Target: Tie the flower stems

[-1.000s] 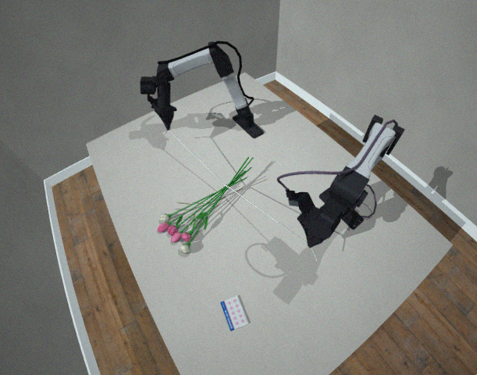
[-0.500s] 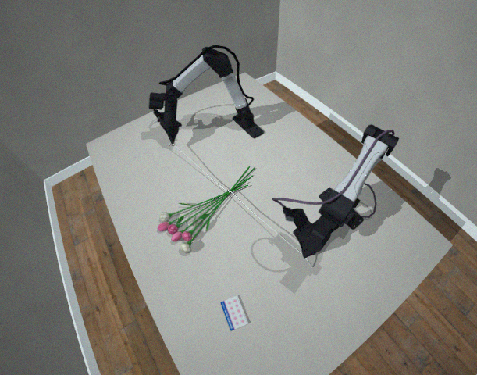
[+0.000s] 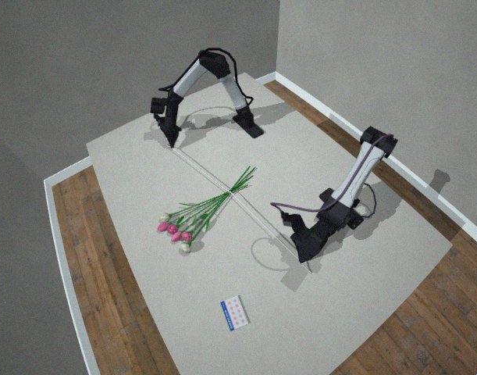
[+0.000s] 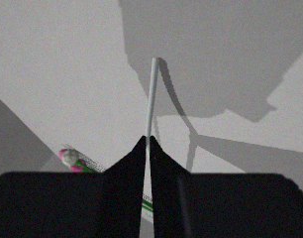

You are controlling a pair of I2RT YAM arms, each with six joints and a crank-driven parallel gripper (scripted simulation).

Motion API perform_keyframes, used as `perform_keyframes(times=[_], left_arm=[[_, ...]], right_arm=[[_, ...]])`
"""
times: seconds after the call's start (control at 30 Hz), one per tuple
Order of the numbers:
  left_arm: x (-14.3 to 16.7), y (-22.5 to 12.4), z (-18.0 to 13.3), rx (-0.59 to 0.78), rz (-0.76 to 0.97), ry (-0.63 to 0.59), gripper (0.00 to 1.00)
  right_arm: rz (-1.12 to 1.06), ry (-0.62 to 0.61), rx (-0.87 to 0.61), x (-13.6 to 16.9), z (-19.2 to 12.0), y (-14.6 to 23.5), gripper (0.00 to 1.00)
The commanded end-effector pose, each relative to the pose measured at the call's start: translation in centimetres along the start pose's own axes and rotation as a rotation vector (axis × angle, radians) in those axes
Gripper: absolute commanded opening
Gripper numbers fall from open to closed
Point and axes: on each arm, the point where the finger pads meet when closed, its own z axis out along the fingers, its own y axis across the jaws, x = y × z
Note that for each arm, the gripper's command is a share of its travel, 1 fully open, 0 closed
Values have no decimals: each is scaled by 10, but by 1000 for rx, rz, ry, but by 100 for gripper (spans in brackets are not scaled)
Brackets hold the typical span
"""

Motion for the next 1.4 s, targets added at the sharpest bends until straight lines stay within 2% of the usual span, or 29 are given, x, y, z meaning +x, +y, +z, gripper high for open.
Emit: perform_keyframes(times=[0.0, 0.47, 0.57, 0.7, 0.77, 0.83, 0.87, 0.93, 1.03, 1.07, 1.1, 1.2, 1.23, 1.27, 1.37], left_arm=[[7, 11, -2, -38, 1, 34, 0], [7, 11, -2, -38, 1, 34, 0], [0, 8, -4, -32, 4, 2, 0], [1, 7, -3, -27, 2, 2, 0], [2, 4, -4, -23, 2, 6, 24], [0, 1, -11, -31, 6, -2, 27], [0, 2, -16, -41, 8, -6, 27], [0, 2, -16, -41, 8, -6, 27], [-1, 19, -40, -80, 19, -4, 64], [-2, 22, -48, -83, 21, -3, 69], [-2, 22, -56, -85, 21, -2, 69], [0, 11, -60, -43, 10, 0, 69], [1, 8, -56, -32, 9, 2, 69], [1, 8, -54, -31, 7, 2, 69], [1, 5, -51, -20, 0, 1, 69]], right_arm=[[-9, -63, -61, -18, -4, 15, 0], [-9, -63, -61, -18, -4, 15, 0], [-10, -11, -22, -3, -4, 6, 0], [-7, -11, -22, -3, -4, 6, 0], [-7, -11, -22, -3, -4, 6, 0], [-11, -12, -29, -3, -10, 5, 24], [-14, -12, -36, -2, -17, 4, 27], [-14, -12, -36, -2, -17, 4, 27], [-19, -16, -52, -3, -34, 3, 27], [-22, -19, -57, -4, -36, 4, 27], [-23, -20, -60, -5, -37, 6, 27], [-31, -32, -83, -6, -53, 23, 64], [-34, -35, -84, -7, -61, 24, 69], [-34, -35, -85, -6, -66, 25, 69], [-17, -19, -38, -4, -51, 10, 69]])
